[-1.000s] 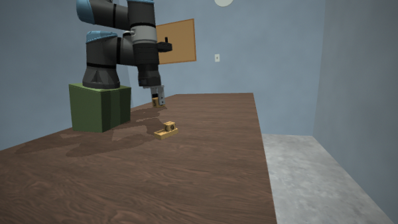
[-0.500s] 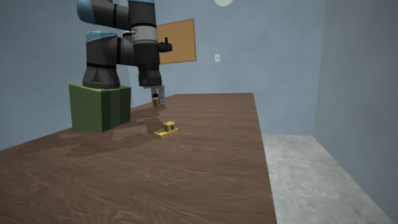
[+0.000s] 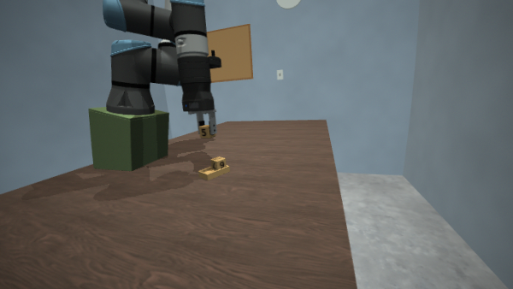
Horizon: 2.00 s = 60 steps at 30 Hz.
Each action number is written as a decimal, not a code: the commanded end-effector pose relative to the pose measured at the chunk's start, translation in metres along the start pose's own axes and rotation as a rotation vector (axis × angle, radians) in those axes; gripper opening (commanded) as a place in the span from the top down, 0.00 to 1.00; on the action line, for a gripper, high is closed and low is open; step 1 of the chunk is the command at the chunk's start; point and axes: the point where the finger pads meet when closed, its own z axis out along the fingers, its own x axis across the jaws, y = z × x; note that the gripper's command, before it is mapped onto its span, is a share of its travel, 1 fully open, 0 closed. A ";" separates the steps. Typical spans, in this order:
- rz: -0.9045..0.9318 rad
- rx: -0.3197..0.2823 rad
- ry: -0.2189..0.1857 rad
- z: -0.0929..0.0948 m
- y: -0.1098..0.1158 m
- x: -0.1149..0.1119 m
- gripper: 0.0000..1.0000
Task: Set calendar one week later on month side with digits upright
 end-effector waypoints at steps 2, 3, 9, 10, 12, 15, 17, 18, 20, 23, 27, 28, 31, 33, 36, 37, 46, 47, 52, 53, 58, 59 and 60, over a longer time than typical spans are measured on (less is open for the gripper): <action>-0.185 0.000 -0.001 0.000 -0.008 0.000 0.40; -0.224 0.000 -0.001 0.000 -0.009 0.000 0.40; -0.340 0.000 -0.002 0.001 -0.014 0.000 0.40; -0.349 0.000 -0.002 0.001 -0.014 0.000 0.40; -0.438 0.000 -0.003 0.001 -0.018 0.000 0.40; -0.531 0.000 -0.004 0.001 -0.021 0.000 0.40; -0.581 0.000 -0.004 0.002 -0.023 0.000 0.40; -0.614 0.000 -0.004 0.002 -0.024 0.000 0.40; -0.669 0.000 -0.005 0.002 -0.026 0.000 0.40; -0.732 0.001 -0.005 0.002 -0.028 0.000 0.40; -0.785 0.001 -0.005 0.002 -0.030 0.000 0.40; -0.837 0.001 -0.005 0.002 -0.031 0.000 0.40; -0.945 0.001 -0.006 0.003 -0.035 0.001 0.40; -0.999 0.001 -0.006 0.003 -0.036 0.001 0.40; -1.091 0.002 -0.006 0.003 -0.039 0.002 0.40; -1.109 0.002 -0.006 0.003 -0.040 0.002 0.40; -1.353 0.002 -0.006 0.004 -0.047 0.004 0.40; -1.379 0.002 -0.006 0.004 -0.048 0.004 0.40; -1.497 0.002 -0.006 0.004 -0.051 0.006 0.40; -1.547 0.002 -0.006 0.005 -0.053 0.007 0.40; -1.660 0.002 -0.006 0.005 -0.057 0.008 0.40; -1.660 0.002 -0.006 0.005 -0.057 0.008 0.40; -1.660 0.002 -0.006 0.005 -0.057 0.008 0.40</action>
